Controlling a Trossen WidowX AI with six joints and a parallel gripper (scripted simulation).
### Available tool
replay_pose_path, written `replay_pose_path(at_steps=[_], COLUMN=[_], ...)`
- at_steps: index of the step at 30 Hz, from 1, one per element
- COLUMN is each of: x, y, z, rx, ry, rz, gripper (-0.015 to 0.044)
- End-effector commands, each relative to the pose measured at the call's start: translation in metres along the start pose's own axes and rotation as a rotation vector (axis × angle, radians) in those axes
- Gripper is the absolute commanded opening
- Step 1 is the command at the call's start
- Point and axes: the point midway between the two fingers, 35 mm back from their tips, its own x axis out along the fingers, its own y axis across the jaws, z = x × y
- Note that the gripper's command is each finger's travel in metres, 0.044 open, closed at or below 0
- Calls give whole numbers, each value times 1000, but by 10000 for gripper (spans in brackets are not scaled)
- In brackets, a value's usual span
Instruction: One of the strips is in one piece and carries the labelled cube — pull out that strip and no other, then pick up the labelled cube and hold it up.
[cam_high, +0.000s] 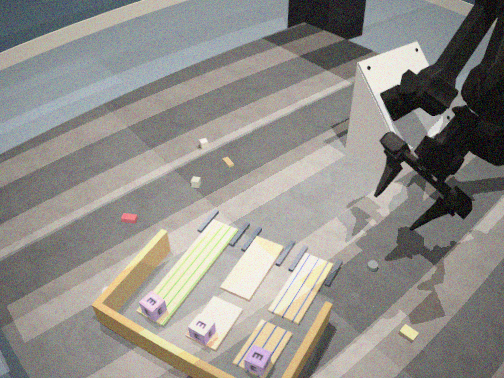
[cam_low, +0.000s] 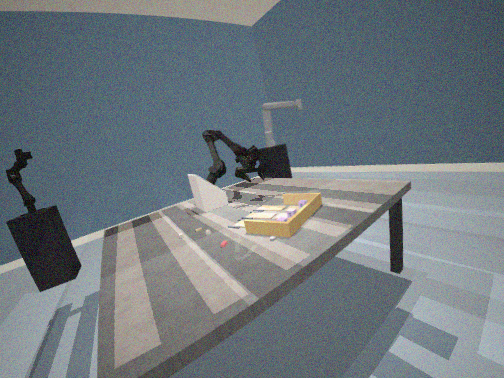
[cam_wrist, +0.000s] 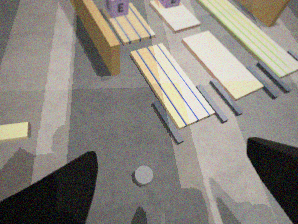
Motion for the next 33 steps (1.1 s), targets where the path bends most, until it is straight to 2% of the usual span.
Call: replay_pose_path(at_steps=[1,9,15,25,33], x=[1,41,58,45,44], y=[-1,-38,-74,-150,-152], z=[1,33,66,110,111], rx=[0,6,25,-5,-6], ry=[1,25,4,-117,-120], rz=[-1,-9,68,216,218], gripper=[400,400,400,400,400])
